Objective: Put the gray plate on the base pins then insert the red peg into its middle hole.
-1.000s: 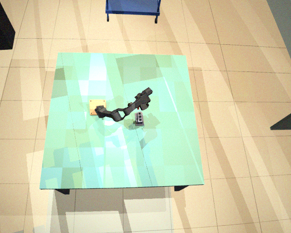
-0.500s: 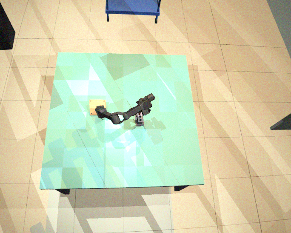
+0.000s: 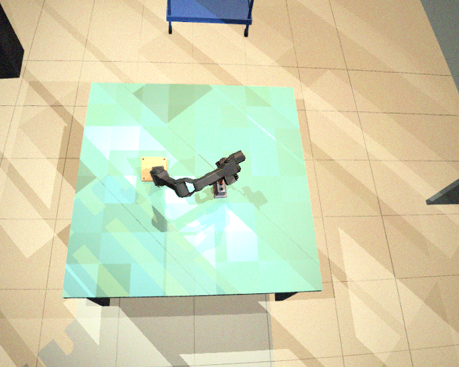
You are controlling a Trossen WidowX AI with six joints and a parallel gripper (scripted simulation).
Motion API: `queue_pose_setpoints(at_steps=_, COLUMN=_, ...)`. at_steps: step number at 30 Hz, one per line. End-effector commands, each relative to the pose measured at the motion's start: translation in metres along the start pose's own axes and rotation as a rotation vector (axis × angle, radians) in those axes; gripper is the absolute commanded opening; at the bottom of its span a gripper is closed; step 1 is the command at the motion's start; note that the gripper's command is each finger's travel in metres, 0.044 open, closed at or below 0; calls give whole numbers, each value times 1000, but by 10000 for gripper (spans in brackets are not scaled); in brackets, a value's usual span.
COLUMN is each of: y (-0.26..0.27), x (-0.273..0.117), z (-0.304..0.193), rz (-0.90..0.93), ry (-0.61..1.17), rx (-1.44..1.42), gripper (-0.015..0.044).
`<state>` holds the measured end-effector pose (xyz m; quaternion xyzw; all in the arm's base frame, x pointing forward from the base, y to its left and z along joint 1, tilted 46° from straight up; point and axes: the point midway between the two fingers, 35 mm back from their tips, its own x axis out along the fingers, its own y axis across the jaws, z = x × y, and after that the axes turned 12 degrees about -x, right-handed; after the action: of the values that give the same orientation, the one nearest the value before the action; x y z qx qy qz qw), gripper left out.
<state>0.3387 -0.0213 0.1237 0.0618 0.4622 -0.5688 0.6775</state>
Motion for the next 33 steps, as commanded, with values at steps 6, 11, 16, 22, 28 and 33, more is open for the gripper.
queue_pose_setpoints(at_steps=6, y=-1, x=0, z=1, rz=-2, ry=-5, rx=-6, gripper=0)
queue_pose_setpoints(at_steps=11, y=0, x=0, z=1, rz=-1, ry=-2, rx=-3, gripper=0)
queue_pose_setpoints(at_steps=16, y=0, x=0, z=0, rz=0, ry=0, rx=0, gripper=0)
queue_pose_setpoints(at_steps=22, y=0, x=5, z=1, rz=0, ry=-2, rx=-2, gripper=0)
queue_pose_setpoints(at_steps=28, y=0, x=15, z=2, rz=-1, ry=-5, rx=-5, gripper=0)
queue_pose_setpoints(at_steps=33, y=0, x=16, z=1, rz=-2, ry=-2, rx=-3, gripper=0)
